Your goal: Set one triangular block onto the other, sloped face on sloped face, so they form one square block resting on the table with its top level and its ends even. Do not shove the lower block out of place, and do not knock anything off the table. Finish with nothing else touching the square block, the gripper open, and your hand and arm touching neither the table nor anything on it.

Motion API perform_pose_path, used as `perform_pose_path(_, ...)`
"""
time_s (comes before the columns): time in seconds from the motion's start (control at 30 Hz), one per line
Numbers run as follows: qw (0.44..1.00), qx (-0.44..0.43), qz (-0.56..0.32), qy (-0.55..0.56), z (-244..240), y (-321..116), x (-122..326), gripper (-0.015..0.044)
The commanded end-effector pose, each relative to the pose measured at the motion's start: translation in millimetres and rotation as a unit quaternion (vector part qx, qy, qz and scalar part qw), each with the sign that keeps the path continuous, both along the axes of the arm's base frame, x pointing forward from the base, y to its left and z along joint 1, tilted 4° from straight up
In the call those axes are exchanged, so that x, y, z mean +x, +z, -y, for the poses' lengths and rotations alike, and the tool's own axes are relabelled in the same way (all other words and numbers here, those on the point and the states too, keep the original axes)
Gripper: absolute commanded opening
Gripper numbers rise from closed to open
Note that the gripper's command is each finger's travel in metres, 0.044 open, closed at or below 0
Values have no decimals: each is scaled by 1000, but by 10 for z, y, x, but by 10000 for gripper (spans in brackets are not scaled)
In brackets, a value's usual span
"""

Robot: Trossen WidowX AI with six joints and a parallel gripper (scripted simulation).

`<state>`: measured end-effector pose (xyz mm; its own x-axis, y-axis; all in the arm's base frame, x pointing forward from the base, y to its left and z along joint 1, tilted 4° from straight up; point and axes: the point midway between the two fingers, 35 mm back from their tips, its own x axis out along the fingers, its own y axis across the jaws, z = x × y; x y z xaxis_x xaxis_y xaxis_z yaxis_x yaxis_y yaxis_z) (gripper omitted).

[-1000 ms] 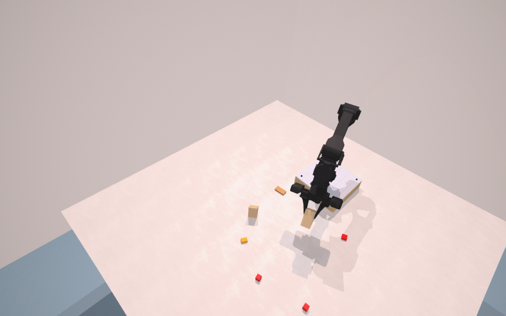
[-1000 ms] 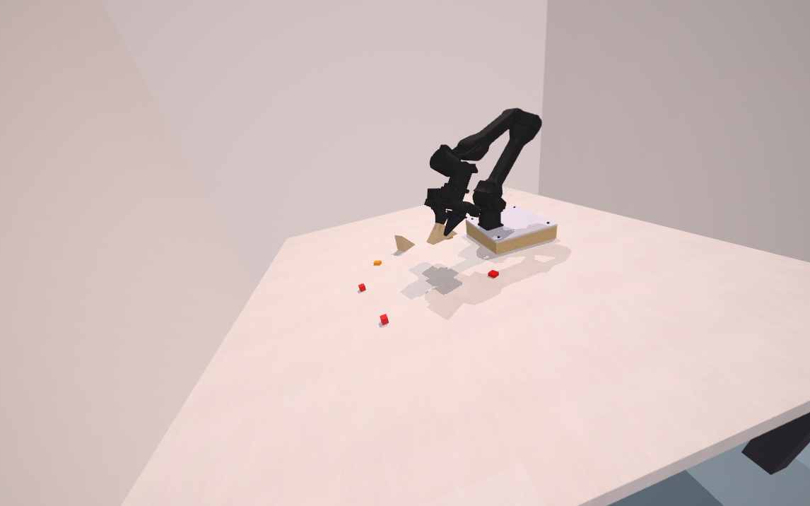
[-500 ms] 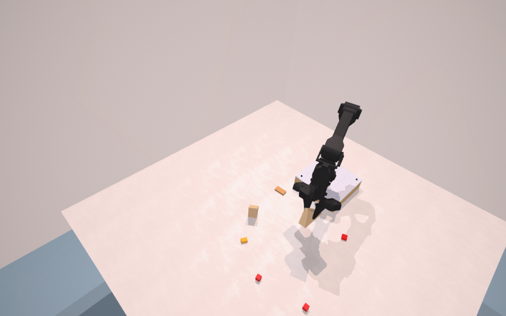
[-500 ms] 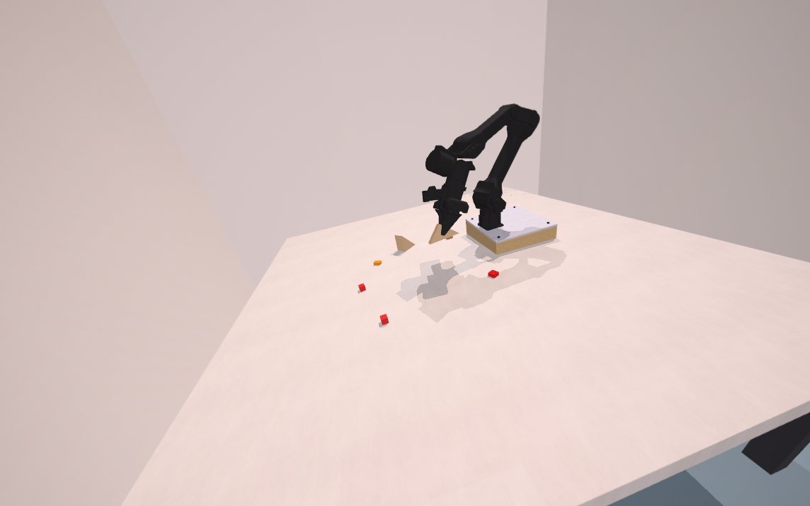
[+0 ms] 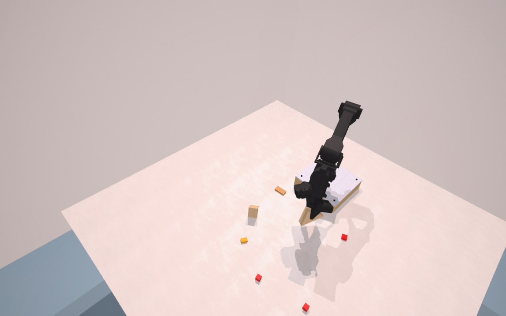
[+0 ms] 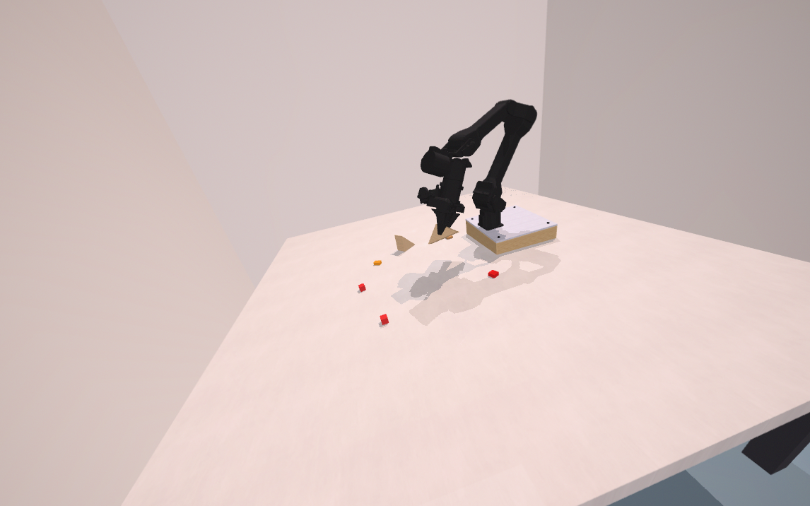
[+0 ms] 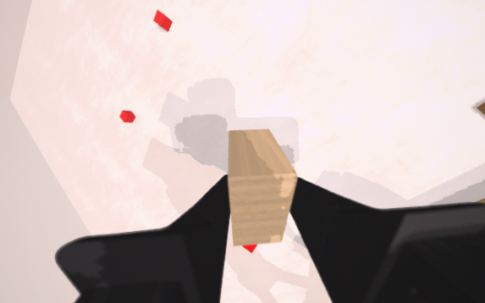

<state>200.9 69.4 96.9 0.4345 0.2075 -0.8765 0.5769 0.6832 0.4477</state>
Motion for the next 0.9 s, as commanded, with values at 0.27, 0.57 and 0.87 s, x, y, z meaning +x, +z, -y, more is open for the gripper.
perform_pose_path(0.27,977,80,-75,-185,-10,20,29,0)
perform_pose_path(0.57,932,127,-123,-317,-12,24,44,0)
perform_pose_path(0.87,865,167,-165,-444,-15,28,59,0)
